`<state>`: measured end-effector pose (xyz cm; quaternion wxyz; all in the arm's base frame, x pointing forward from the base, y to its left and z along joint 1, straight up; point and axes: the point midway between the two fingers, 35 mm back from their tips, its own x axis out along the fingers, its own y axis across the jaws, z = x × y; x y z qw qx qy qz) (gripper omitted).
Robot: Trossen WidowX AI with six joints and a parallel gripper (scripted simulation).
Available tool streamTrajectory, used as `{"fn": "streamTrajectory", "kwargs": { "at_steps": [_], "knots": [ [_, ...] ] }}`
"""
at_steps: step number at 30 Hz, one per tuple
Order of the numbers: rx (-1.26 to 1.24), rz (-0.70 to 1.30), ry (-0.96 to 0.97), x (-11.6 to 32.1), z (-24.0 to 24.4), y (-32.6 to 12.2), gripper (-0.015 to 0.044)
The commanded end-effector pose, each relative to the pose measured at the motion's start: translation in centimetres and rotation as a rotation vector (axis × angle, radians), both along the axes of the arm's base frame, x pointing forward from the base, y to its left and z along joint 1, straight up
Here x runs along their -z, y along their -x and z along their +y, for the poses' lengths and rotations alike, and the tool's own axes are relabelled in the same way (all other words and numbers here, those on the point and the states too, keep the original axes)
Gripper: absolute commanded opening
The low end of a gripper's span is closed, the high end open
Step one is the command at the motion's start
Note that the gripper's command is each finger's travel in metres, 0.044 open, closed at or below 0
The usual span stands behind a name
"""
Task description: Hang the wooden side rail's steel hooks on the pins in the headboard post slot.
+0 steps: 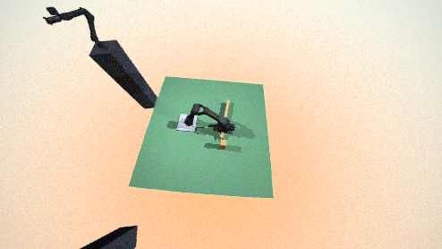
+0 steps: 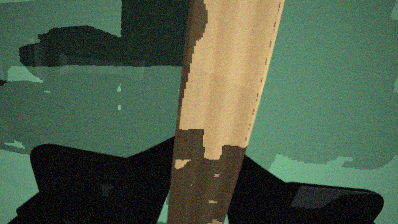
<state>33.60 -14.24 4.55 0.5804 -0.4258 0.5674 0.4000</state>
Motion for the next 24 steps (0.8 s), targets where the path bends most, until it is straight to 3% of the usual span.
{"fn": "streamTrajectory", "kwargs": {
  "at_steps": [1, 24],
  "knots": [
    [-0.004, 0.002, -0.004, 0.14, 0.05, 0.00, 0.0000],
    [-0.142, 0.004, 0.001, -0.02, 0.07, -0.05, 0.0000]
  ]
}}
